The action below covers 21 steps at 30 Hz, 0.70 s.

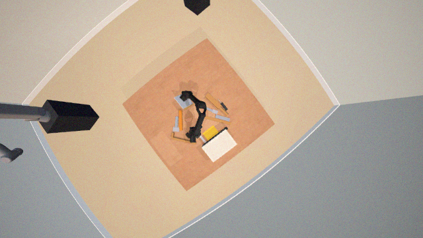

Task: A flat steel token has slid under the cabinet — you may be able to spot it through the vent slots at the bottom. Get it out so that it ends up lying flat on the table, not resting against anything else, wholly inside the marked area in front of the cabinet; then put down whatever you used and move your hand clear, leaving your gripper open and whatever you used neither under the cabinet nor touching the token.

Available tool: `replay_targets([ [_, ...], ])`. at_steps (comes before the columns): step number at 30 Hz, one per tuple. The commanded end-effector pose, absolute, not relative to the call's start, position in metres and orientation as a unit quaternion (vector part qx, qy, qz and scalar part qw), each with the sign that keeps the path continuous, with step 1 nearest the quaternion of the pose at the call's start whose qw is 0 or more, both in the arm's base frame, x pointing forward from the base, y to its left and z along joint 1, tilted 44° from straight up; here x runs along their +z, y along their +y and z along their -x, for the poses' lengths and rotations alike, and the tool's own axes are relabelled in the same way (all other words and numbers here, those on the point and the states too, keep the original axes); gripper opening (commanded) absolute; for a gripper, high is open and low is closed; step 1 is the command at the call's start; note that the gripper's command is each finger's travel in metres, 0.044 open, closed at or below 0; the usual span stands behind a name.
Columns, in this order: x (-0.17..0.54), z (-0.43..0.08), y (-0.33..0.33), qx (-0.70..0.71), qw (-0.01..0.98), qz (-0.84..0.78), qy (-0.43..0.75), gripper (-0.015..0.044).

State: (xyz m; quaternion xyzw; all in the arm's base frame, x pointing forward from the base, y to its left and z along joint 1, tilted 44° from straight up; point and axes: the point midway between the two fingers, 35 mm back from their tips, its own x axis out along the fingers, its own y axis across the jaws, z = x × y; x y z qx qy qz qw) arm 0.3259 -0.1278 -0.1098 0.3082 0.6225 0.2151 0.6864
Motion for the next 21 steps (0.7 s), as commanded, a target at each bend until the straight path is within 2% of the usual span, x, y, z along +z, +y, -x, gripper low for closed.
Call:
replay_targets([
  [1,-0.109,-0.332,-0.129,0.215,0.688,-0.307,0.621,0.0000],
  [21,-0.108,-0.351,-0.132,0.215,0.688,-0.307,0.621,0.0000],
])
